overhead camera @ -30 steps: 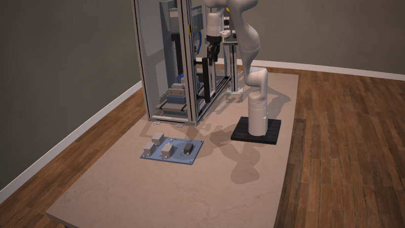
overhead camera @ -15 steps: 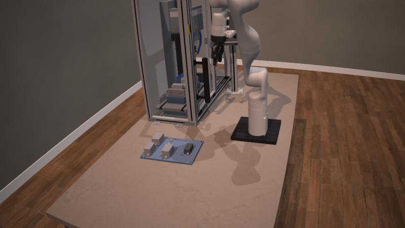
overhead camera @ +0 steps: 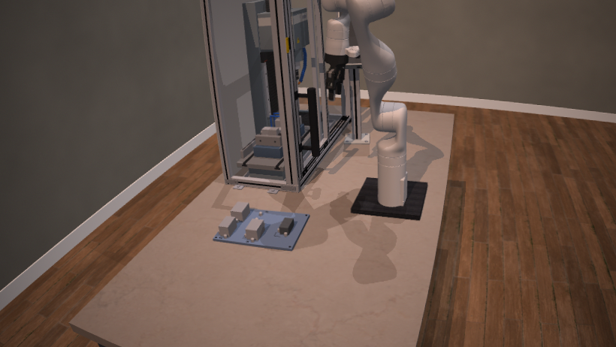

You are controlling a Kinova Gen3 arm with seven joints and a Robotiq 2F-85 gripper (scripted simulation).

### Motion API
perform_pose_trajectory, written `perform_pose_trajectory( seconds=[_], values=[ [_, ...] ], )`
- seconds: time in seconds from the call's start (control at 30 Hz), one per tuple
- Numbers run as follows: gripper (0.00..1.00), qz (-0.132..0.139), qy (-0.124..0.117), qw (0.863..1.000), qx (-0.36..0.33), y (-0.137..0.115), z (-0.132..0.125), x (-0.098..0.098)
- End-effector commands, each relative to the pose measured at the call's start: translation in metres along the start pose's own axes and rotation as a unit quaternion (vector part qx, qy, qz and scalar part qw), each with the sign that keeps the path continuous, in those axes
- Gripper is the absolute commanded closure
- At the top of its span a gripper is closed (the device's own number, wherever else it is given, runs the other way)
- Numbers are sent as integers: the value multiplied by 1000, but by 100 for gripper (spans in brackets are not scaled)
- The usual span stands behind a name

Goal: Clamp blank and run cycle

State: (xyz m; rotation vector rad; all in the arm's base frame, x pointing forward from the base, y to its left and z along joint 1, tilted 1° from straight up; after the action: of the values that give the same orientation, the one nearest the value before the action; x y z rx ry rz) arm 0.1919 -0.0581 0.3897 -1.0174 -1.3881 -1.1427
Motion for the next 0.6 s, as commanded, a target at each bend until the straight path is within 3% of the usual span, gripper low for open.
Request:
perform_pose_trajectory(
  seconds=[0.0,0.1,0.57],
  values=[
    [20,20,3,1000,0,5,-1,24],
    [20,51,7,999,0,13,-2,60],
    [20,51,7,999,0,13,-2,65]
  ],
)
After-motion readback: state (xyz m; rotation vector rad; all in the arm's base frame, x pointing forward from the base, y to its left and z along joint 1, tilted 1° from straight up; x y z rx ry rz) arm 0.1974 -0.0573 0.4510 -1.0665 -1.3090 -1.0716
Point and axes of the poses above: the point where the finger pads meet when closed, its own x axis back along the fingers, its own z axis across the jaws, y = z × x, the point moved 6 cm from there along x, back along the fingers, and after that the axes turned 8 degrees about x, right-handed, at the moved point
